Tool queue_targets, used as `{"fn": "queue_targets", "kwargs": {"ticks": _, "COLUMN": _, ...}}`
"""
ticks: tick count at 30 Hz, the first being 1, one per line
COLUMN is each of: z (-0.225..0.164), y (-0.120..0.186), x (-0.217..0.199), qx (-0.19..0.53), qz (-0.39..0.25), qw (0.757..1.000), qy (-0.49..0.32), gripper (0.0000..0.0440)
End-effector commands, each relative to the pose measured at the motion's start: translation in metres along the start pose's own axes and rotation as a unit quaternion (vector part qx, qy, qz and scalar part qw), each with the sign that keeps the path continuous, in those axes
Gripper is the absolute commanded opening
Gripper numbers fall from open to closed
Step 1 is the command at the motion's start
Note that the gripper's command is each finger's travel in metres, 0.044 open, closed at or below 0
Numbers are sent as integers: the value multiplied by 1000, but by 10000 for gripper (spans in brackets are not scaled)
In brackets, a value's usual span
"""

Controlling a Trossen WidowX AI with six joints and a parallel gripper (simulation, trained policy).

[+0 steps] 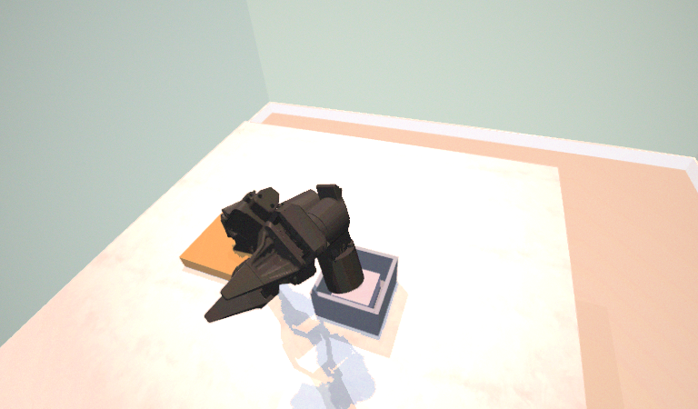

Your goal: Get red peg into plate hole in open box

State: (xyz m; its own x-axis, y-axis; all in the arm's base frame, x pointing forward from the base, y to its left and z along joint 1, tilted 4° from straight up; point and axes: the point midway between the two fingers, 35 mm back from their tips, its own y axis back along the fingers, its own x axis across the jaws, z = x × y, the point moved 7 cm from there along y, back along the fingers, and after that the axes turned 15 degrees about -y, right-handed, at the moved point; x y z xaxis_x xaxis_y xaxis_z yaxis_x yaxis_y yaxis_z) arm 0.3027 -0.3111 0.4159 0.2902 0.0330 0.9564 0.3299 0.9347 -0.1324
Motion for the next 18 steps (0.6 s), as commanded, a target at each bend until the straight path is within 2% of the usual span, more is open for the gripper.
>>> {"fn": "queue_targets", "kwargs": {"ticks": 1, "z": 0, "y": -1, "x": -1, "qx": 2, "qz": 3, "qw": 1000, "qy": -8, "gripper": 420}}
{"fn": "queue_targets", "kwargs": {"ticks": 3, "z": 2, "y": -3, "x": -1, "qx": 3, "qz": 10, "qw": 999, "qy": -38, "gripper": 440}}
{"fn": "queue_targets", "kwargs": {"ticks": 9, "z": 19, "y": -10, "x": 4, "qx": -3, "qz": 32, "qw": 990, "qy": -139, "gripper": 440}}
{"fn": "queue_targets", "kwargs": {"ticks": 18, "z": 50, "y": -24, "x": 12, "qx": -16, "qz": 73, "qw": 956, "qy": -285, "gripper": 440}}
